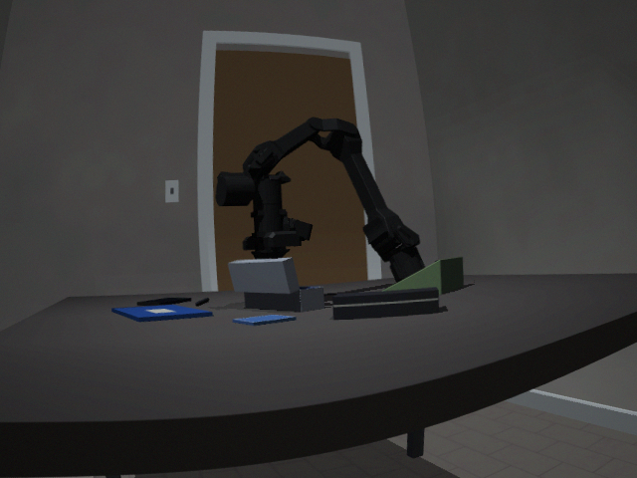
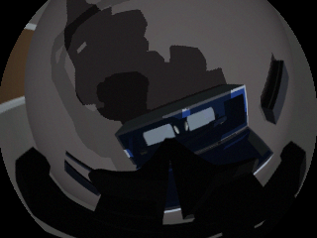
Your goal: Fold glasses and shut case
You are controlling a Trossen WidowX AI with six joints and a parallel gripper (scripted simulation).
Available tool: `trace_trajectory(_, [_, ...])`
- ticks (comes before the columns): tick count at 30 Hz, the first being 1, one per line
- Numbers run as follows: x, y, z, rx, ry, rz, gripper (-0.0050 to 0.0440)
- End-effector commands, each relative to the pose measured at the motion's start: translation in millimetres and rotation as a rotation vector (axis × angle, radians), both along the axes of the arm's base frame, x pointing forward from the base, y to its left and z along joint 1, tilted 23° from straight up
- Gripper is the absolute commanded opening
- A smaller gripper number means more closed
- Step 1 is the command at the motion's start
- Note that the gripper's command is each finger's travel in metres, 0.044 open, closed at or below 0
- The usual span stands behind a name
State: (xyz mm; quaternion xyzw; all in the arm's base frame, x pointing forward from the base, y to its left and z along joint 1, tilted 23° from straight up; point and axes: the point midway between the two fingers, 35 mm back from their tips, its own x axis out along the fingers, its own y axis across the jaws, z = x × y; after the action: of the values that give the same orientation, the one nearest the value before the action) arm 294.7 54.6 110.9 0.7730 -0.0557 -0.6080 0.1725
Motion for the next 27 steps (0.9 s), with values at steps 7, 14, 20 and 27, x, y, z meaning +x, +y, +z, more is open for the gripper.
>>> trace_trajectory(7, [5, -4, 4, 0.003, -0.004, 0.000, 0.0000])
trace_trajectory(14, [7, -7, 5, 0.003, -0.004, 0.000, 0.0000])
trace_trajectory(20, [10, -12, 8, 0.003, -0.004, 0.000, 0.0000])
trace_trajectory(27, [11, -15, 9, 0.003, -0.004, 0.000, 0.0000])
